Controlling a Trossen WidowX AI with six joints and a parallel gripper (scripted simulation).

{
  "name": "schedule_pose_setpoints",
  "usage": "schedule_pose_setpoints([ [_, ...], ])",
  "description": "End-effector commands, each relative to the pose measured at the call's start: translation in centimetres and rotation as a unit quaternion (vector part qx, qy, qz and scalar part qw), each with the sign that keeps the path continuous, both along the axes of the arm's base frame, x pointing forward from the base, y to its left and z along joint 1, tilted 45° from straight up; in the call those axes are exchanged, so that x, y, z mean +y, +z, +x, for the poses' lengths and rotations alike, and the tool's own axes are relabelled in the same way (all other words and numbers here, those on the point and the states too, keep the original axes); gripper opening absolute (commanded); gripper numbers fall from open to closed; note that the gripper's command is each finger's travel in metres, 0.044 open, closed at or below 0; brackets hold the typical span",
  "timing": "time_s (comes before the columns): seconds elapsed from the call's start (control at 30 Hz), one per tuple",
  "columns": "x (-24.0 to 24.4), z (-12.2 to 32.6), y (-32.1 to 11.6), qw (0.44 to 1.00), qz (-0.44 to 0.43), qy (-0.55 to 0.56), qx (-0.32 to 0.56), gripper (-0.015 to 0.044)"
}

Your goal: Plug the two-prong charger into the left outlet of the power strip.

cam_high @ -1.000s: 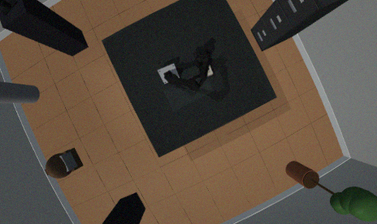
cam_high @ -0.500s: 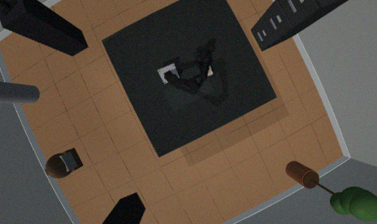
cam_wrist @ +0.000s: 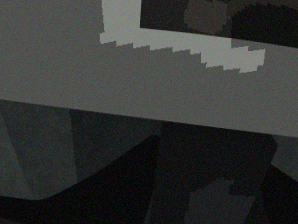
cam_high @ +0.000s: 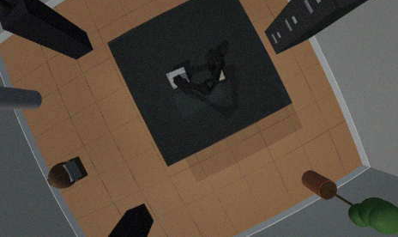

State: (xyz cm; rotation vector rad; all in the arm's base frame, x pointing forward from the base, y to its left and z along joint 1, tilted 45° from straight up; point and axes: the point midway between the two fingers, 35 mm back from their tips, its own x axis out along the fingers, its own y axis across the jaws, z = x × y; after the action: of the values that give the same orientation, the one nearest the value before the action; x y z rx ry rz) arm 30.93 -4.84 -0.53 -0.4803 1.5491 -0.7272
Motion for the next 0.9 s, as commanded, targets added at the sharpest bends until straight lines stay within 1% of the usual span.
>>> schedule_pose_setpoints([
  [0.0,-0.03,0.27,0.08,1.0,-0.001,0.002,-0.001,0.0],
  [0.87,-0.17,1.27,0.12,1.0,-0.001,0.002,-0.001,0.0],
])
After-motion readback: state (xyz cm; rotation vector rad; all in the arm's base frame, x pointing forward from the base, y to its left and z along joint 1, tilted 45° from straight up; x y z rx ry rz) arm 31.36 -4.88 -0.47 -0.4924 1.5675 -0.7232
